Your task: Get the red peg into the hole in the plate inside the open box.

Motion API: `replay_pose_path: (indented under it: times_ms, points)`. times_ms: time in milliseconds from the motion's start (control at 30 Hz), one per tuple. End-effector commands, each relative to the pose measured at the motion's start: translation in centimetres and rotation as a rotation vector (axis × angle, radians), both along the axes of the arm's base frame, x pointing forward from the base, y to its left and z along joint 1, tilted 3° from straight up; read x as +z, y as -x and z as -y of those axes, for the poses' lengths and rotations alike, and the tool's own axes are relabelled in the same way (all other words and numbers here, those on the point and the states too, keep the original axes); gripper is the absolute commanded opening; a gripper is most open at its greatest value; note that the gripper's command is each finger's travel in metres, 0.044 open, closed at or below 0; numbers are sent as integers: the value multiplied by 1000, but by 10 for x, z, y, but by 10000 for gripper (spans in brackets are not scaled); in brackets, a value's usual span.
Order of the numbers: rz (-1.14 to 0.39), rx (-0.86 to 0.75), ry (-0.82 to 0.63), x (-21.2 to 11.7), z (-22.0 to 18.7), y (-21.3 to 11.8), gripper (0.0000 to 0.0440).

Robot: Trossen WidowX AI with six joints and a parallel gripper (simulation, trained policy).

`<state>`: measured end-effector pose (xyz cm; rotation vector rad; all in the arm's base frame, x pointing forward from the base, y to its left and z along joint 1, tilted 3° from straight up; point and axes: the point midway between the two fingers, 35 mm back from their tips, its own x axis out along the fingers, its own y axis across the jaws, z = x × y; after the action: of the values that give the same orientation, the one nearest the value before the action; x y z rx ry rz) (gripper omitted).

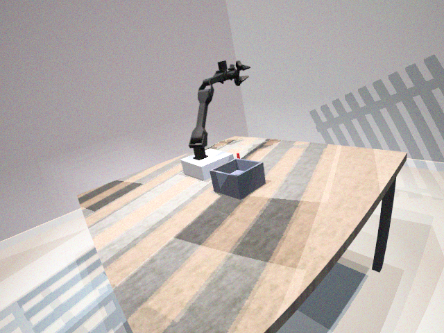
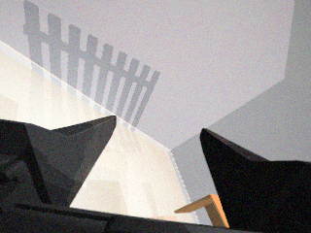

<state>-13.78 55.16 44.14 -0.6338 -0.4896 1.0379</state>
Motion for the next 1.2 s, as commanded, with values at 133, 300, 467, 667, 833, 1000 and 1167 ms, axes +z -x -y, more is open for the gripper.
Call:
replay_pose_path:
  times_ms: [133,300,467,667,833,1000,1167]
  points:
    - [-50,-21,0,-4,-9,-51,440]
    - [-170,-36,43,-27,-12,-122,434]
    - [-332,-71,83,-52,3,-191,425]
    - [-538,-152,121,-85,37,-261,412]
    - [-704,-232,125,-107,72,-305,406]
    - [-863,-320,111,-126,109,-340,406]
    - [-1013,-416,83,-145,147,-365,408]
